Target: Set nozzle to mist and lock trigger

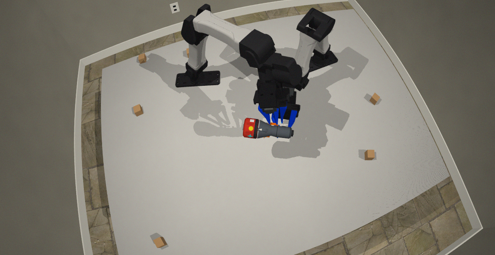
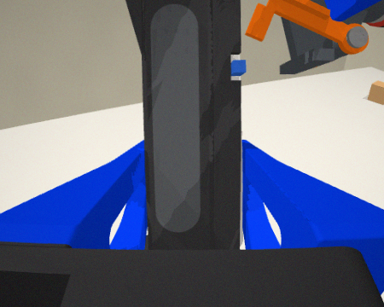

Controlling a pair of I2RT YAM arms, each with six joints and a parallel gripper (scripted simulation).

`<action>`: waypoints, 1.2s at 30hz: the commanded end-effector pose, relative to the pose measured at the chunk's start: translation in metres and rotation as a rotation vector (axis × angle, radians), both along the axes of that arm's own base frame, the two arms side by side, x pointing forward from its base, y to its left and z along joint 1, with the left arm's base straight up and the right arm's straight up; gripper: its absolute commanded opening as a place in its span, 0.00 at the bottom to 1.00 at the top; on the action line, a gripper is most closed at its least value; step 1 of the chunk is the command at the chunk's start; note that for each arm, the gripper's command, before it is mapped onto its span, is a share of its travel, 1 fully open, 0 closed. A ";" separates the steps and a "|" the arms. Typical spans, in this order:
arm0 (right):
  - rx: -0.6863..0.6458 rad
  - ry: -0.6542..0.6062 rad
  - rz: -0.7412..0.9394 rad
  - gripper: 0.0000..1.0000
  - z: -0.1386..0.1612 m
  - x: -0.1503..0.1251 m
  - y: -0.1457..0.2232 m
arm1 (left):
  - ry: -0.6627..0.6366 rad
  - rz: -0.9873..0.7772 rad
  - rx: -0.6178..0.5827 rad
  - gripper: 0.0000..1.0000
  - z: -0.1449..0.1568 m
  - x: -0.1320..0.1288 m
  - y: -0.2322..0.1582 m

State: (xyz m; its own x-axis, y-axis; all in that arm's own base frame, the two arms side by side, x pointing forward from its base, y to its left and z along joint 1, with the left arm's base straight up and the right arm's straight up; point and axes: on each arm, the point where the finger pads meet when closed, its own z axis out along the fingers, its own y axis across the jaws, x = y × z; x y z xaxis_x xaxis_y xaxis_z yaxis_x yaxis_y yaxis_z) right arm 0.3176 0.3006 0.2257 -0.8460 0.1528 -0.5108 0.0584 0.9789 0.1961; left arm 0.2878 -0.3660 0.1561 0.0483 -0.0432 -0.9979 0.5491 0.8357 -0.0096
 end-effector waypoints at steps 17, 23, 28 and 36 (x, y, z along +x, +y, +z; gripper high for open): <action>0.062 -0.035 0.017 0.37 0.043 -0.017 0.004 | -0.094 -0.046 -0.170 0.36 0.058 -0.005 -0.009; 0.058 -0.037 0.012 0.37 0.051 -0.023 0.000 | -0.094 -0.046 -0.170 0.36 0.058 -0.005 -0.009; 0.049 -0.032 0.013 0.37 0.052 -0.025 0.000 | -0.094 -0.044 -0.170 0.36 0.058 -0.005 -0.008; 0.061 -0.043 0.009 0.37 0.069 -0.033 -0.006 | -0.094 -0.044 -0.170 0.36 0.058 -0.005 -0.008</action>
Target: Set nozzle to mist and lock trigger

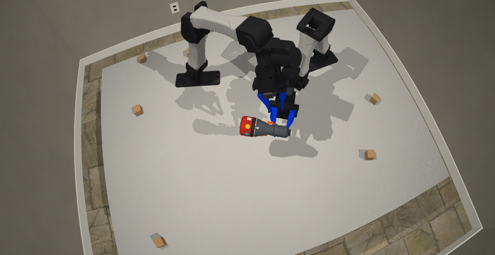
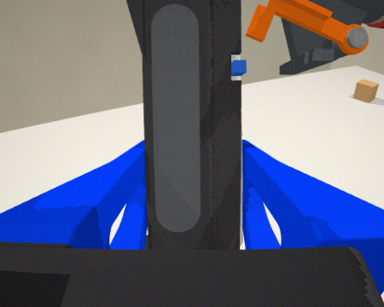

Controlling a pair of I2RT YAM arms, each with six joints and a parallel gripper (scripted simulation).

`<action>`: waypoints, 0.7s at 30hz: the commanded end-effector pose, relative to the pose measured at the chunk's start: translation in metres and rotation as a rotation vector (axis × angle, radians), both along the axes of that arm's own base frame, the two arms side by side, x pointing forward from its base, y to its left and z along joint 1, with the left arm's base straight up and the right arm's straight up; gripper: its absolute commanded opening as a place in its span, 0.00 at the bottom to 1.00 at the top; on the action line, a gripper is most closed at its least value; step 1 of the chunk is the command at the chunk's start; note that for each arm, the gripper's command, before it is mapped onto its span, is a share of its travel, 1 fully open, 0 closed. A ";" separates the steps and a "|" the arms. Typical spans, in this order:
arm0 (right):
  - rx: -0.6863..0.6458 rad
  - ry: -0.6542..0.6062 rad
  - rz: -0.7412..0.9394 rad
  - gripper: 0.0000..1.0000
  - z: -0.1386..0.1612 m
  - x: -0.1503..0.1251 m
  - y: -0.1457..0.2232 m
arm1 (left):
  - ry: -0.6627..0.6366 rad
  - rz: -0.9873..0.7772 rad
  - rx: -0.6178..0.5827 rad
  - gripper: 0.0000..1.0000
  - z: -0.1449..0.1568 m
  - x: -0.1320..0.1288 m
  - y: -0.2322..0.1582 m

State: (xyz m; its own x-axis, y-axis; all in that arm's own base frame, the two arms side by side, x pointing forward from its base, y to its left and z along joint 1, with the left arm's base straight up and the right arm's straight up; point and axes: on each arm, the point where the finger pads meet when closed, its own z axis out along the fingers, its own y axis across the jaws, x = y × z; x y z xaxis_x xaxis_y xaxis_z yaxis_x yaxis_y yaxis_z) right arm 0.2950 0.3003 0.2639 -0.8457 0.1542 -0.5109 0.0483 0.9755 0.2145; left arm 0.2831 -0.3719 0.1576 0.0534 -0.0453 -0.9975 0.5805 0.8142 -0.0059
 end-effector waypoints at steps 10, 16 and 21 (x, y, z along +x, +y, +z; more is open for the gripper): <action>0.029 -0.033 -0.002 0.37 0.035 -0.015 -0.007 | -0.084 -0.007 -0.172 0.36 0.056 0.000 -0.003; 0.010 -0.021 -0.005 0.37 0.034 -0.017 -0.006 | -0.084 -0.007 -0.172 0.36 0.056 0.000 -0.003; -0.023 0.001 -0.005 0.37 0.024 -0.017 -0.002 | -0.084 -0.007 -0.172 0.36 0.056 0.000 -0.003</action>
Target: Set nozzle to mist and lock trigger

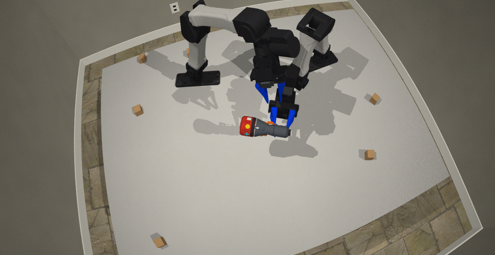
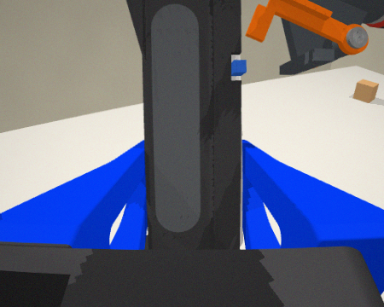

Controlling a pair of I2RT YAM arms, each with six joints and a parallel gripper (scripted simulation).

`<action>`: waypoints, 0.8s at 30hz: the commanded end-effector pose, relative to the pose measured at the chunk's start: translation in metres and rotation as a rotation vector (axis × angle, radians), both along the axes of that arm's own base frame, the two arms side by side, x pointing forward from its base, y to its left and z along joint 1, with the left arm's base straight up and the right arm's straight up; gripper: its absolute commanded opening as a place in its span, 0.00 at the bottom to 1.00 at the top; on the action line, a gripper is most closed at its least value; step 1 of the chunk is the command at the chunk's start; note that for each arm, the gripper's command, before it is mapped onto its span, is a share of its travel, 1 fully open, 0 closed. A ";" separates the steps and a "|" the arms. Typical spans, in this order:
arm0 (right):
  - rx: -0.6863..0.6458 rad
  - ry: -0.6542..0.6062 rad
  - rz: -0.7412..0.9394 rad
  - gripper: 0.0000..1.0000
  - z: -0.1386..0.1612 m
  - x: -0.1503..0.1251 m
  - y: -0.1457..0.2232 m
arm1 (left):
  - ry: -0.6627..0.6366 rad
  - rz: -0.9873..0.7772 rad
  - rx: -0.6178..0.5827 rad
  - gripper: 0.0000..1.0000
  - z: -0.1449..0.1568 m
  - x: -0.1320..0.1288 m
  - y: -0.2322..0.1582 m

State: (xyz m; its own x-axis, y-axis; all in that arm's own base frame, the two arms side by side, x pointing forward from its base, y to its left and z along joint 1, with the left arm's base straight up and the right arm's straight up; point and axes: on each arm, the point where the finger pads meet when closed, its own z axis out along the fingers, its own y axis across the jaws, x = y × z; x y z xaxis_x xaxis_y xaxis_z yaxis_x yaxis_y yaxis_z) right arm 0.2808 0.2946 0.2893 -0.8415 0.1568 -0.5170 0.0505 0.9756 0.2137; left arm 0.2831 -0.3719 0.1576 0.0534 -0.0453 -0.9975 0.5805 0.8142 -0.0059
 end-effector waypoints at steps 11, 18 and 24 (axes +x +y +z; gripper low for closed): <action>-0.007 -0.002 -0.025 0.37 0.009 0.001 -0.005 | -0.084 -0.007 -0.172 0.36 0.056 0.000 -0.003; -0.023 0.008 -0.028 0.37 0.002 0.001 -0.008 | -0.084 -0.007 -0.172 0.36 0.056 0.000 -0.003; -0.043 0.022 -0.030 0.37 -0.006 0.000 -0.010 | -0.084 -0.007 -0.172 0.36 0.056 0.000 -0.003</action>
State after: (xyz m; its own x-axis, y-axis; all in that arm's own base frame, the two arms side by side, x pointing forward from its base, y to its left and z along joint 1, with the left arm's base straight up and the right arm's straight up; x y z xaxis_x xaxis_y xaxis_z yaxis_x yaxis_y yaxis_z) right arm 0.2755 0.2908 0.2956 -0.8430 0.1561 -0.5148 0.0559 0.9772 0.2048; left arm 0.2831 -0.3719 0.1576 0.0534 -0.0453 -0.9975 0.5805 0.8142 -0.0059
